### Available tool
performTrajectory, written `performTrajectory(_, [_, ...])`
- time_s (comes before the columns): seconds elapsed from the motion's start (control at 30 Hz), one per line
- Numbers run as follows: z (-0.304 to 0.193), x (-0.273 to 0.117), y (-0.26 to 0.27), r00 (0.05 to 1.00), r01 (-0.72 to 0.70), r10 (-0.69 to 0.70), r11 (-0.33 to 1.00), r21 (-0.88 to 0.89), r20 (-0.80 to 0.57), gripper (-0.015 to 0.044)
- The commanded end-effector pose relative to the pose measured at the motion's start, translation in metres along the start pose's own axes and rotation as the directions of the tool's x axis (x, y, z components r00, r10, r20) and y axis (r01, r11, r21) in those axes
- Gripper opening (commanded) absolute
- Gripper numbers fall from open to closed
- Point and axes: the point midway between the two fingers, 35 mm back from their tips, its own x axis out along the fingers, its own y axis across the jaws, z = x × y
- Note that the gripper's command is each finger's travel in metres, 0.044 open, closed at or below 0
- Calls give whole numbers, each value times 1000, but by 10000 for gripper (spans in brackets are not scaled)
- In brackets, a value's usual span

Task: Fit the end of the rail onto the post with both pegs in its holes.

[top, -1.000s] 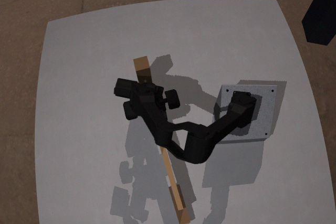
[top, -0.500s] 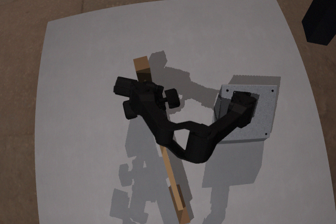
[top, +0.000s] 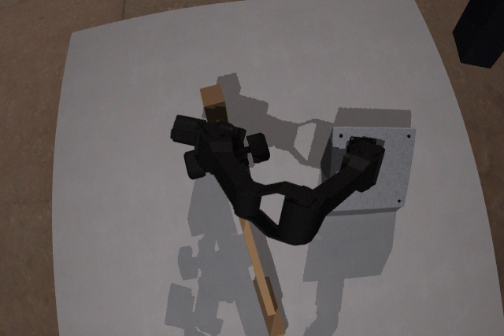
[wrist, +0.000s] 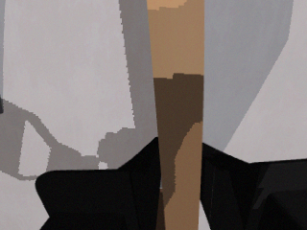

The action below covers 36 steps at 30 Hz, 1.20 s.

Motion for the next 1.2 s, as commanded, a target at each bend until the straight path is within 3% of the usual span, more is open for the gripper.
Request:
performTrajectory(0.0, [1,1,-1,1000,4,-4,1000,3,2,0])
performTrajectory(1.17, [-1,-2,1,1000,4,-4,1000,3,1,0])
